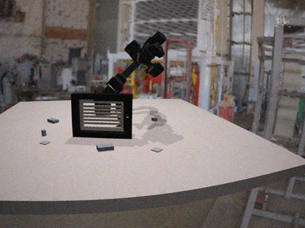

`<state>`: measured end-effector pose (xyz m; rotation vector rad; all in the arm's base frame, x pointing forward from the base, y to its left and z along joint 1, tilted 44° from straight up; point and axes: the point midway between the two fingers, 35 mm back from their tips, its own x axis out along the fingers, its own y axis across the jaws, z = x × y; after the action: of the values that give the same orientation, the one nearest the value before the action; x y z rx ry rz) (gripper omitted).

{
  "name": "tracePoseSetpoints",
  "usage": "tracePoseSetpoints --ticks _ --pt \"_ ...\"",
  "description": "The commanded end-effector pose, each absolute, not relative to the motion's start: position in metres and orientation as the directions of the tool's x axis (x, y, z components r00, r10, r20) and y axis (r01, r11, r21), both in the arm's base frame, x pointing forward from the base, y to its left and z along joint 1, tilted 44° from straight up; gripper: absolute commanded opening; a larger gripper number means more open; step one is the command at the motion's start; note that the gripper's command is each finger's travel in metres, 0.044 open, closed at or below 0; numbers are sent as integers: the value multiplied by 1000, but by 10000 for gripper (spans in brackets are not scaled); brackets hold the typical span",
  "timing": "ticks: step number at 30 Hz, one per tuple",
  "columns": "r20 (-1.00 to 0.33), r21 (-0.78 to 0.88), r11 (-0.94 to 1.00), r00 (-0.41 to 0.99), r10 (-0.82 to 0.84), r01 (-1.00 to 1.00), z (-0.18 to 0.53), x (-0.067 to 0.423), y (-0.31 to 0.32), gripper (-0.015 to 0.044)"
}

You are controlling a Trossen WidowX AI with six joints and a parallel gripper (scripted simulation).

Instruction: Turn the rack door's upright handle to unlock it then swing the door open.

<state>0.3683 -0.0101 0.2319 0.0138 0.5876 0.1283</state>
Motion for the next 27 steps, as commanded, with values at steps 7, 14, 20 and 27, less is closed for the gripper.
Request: tracePoseSetpoints --ticks 7,14,20,27 --pt "-719 143 978 663 207 -150 199 376 -14 294" --pt "-798 227 963 538 271 -148 179 377 -17 294" --pt "-841 307 943 426 333 -131 164 376 -19 294" --pt "-861 404 910 297 412 -91 150 374 -22 294"
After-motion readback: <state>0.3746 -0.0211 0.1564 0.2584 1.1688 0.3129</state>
